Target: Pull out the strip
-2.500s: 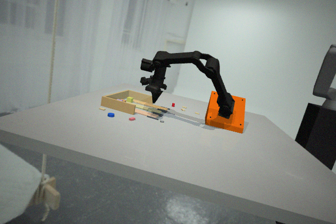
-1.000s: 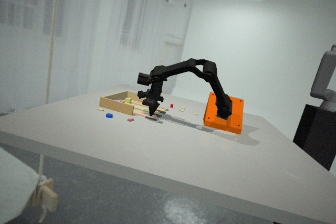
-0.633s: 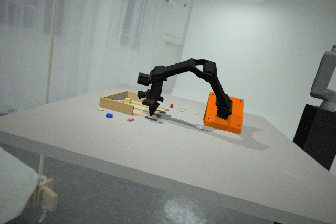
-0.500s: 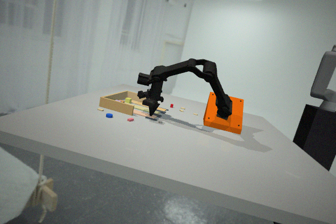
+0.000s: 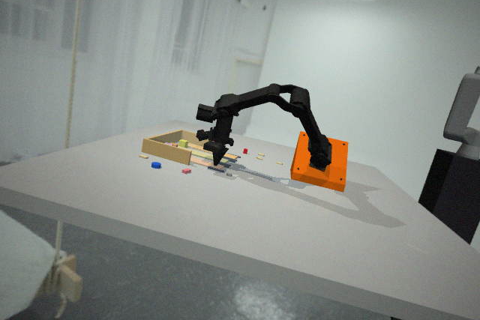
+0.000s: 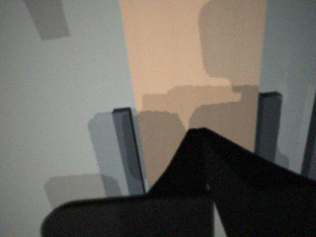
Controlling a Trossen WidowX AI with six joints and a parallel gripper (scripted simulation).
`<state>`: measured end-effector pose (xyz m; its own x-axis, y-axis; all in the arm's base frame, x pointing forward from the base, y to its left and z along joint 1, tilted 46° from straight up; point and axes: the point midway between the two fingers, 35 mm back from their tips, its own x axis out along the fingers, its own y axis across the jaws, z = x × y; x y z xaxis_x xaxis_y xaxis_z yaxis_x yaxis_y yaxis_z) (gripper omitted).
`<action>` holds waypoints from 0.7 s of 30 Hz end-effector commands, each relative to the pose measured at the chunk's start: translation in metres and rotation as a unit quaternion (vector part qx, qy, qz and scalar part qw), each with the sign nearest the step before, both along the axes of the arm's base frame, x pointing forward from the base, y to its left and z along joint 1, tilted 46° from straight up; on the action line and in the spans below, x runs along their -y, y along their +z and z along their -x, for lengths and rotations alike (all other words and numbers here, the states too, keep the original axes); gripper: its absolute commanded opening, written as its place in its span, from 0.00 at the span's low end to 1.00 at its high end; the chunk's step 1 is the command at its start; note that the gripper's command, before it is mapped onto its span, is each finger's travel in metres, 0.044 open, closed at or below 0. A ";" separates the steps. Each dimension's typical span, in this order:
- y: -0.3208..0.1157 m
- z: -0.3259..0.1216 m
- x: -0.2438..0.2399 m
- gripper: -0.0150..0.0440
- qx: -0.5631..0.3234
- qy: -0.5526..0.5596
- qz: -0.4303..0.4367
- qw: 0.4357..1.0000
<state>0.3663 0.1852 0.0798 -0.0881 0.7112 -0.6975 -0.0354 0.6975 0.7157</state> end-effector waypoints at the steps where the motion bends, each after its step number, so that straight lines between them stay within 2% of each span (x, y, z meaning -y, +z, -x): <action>1: -0.001 0.000 -0.001 0.25 0.000 -0.001 0.001 1.000; 21: -0.002 0.007 -0.002 0.25 -0.001 -0.001 0.001 1.000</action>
